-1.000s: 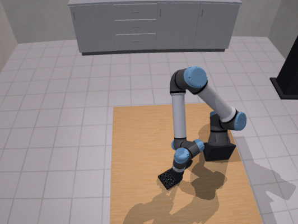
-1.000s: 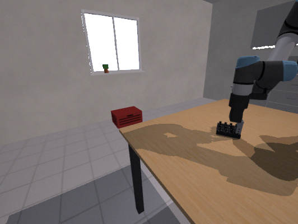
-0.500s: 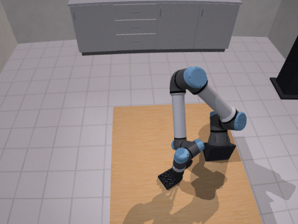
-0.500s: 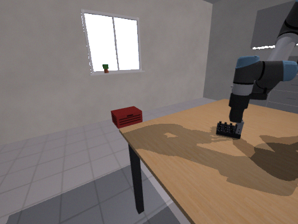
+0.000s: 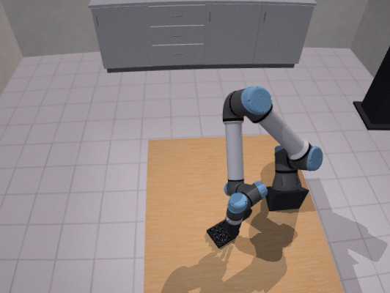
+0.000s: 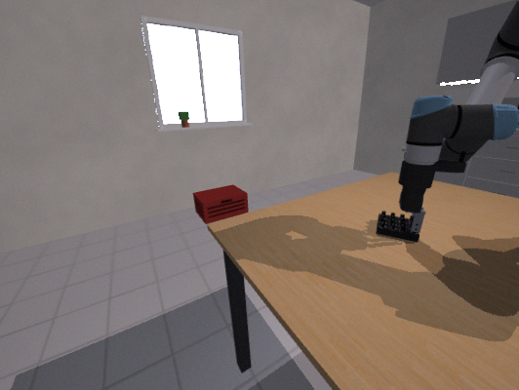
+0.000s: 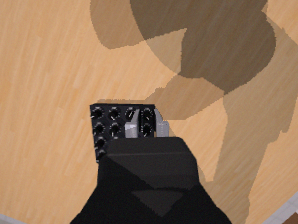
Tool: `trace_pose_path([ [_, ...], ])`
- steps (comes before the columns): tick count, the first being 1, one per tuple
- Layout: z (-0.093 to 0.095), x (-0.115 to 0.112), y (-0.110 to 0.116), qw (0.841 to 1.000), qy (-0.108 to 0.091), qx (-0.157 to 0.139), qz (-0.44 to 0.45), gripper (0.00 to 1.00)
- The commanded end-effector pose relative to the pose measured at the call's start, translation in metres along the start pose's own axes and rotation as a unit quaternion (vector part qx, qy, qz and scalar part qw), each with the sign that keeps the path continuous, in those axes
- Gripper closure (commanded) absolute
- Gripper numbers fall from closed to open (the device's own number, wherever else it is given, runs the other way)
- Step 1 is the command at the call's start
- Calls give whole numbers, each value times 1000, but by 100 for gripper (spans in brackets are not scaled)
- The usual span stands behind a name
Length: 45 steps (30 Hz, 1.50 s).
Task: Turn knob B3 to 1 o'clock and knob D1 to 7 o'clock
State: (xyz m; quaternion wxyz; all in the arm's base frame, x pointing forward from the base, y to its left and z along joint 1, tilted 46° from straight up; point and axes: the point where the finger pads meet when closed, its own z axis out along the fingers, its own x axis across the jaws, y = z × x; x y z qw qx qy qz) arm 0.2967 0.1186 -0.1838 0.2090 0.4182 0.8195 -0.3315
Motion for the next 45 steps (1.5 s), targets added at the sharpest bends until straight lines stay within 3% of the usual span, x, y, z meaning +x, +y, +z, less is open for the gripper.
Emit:
trace_pose_path([
  [1, -10, 0, 1, 1000, 0, -1, 0, 54],
  [14, -35, 0, 1, 1000, 0, -1, 0, 54],
  [38, -36, 0, 0, 1000, 0, -1, 11, 54],
  [45, -37, 1, -1, 998, 0, -1, 60, 54],
])
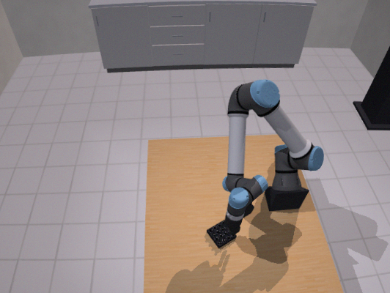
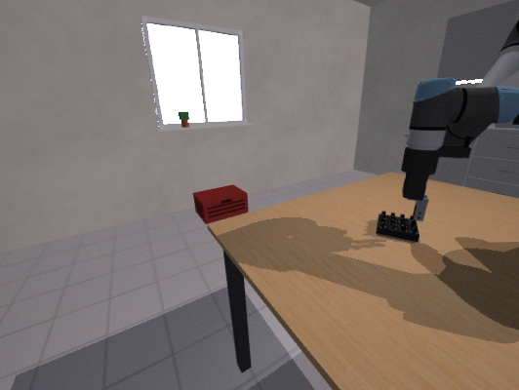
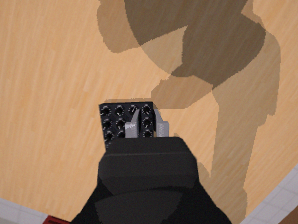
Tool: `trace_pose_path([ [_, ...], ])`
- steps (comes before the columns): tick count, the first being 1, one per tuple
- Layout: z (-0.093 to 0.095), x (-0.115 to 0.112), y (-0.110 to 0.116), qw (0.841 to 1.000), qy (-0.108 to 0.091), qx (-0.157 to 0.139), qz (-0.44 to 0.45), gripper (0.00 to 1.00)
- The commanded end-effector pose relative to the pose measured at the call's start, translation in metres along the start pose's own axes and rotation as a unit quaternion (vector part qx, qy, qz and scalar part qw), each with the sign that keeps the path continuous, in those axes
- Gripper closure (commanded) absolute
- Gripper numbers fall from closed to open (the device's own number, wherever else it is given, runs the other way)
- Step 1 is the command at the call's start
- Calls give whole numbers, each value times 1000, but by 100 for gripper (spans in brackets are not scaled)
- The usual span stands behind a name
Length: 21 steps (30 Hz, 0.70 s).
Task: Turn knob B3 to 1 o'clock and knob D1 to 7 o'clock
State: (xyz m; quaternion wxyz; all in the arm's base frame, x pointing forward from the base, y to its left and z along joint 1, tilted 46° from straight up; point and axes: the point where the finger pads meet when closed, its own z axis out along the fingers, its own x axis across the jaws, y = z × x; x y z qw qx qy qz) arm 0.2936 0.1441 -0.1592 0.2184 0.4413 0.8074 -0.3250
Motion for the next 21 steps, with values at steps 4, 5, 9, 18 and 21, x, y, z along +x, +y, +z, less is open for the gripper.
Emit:
trace_pose_path([
  [4, -2, 1, -2, 997, 0, 0, 81, 54],
  [5, -3, 1, -2, 995, 0, 0, 96, 54],
  [9, -4, 2, -3, 990, 0, 0, 143, 54],
  [18, -7, 4, -4, 965, 0, 0, 263, 54],
  [21, -8, 4, -4, 953, 0, 0, 303, 54],
])
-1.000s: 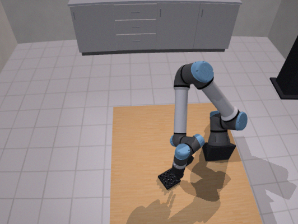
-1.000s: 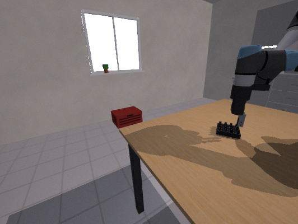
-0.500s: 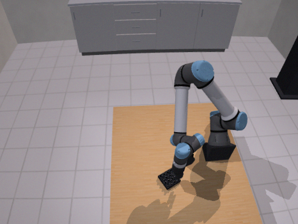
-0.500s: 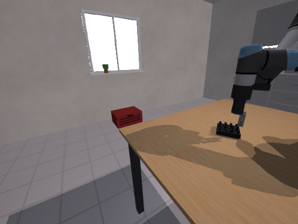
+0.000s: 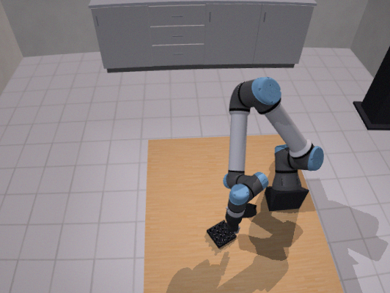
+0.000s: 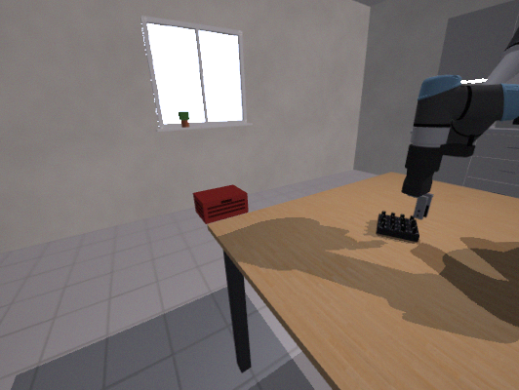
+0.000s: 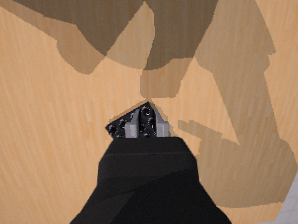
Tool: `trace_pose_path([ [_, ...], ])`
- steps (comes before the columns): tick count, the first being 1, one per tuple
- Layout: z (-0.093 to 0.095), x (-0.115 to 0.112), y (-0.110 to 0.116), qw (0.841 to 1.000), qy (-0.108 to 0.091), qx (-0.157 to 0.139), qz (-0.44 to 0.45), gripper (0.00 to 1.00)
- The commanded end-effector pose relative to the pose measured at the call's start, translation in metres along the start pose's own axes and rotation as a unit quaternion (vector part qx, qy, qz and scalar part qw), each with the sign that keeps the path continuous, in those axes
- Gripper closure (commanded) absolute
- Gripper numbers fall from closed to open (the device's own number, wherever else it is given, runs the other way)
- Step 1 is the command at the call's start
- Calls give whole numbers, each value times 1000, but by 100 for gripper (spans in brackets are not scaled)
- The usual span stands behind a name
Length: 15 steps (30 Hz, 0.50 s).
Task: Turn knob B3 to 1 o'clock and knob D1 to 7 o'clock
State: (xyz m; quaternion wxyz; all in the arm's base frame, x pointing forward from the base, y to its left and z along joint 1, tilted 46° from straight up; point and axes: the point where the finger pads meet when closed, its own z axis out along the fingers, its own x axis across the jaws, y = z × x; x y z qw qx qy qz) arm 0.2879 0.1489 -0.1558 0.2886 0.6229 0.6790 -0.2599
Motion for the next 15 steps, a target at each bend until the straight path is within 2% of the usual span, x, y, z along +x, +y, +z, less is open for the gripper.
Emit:
trace_pose_path([
  [1, -2, 1, -1, 997, -3, 1, 78, 54],
  [6, -3, 1, -1, 993, -3, 1, 119, 54],
  [15, -6, 1, 0, 967, -3, 0, 255, 54],
])
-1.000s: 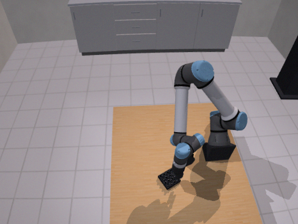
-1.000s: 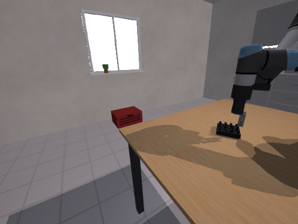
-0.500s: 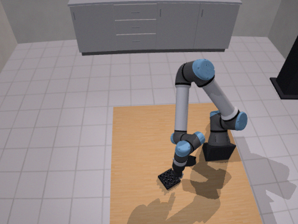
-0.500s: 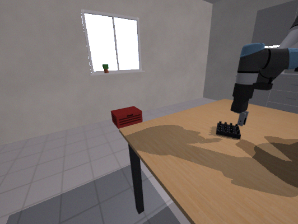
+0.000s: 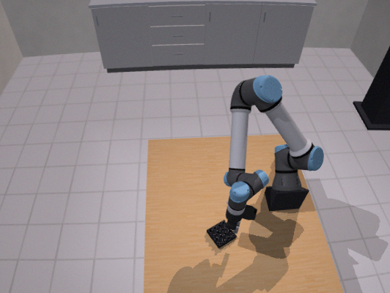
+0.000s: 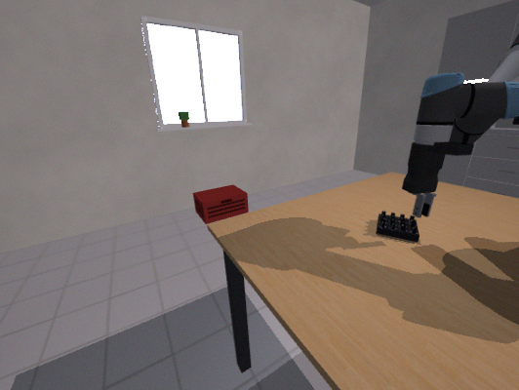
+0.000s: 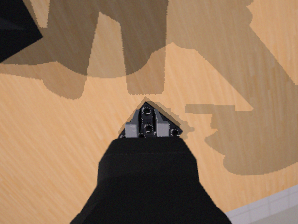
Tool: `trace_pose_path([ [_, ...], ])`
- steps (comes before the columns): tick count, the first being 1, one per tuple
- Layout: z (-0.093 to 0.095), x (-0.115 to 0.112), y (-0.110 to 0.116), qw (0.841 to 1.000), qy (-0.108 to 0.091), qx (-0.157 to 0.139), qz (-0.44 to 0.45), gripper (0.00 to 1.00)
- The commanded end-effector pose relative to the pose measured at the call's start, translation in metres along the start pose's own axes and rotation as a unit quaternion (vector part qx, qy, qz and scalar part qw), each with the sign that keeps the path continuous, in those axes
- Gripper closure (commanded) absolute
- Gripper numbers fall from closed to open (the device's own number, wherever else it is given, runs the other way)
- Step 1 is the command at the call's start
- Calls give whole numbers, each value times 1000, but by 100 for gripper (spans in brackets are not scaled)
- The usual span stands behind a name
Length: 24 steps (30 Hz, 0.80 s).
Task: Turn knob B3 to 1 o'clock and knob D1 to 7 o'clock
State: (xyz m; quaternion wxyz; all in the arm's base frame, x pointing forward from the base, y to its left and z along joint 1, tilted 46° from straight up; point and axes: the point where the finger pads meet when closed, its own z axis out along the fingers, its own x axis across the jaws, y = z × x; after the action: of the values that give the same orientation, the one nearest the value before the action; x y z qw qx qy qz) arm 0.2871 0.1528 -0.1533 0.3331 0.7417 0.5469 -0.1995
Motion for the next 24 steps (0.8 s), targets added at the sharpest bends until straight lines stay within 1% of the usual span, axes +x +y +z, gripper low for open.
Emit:
trace_pose_path([
  [1, -2, 1, 1, 997, -4, -1, 78, 54],
  [6, -4, 1, 2, 989, -4, -1, 146, 54],
  [8, -4, 1, 2, 989, -4, -1, 146, 54],
  [11, -5, 1, 3, 980, -3, -1, 200, 54],
  [17, -7, 1, 5, 960, -3, -1, 278, 54],
  [22, -8, 1, 6, 945, -3, -2, 326, 54],
  [24, -8, 1, 7, 943, -3, -2, 332, 54],
])
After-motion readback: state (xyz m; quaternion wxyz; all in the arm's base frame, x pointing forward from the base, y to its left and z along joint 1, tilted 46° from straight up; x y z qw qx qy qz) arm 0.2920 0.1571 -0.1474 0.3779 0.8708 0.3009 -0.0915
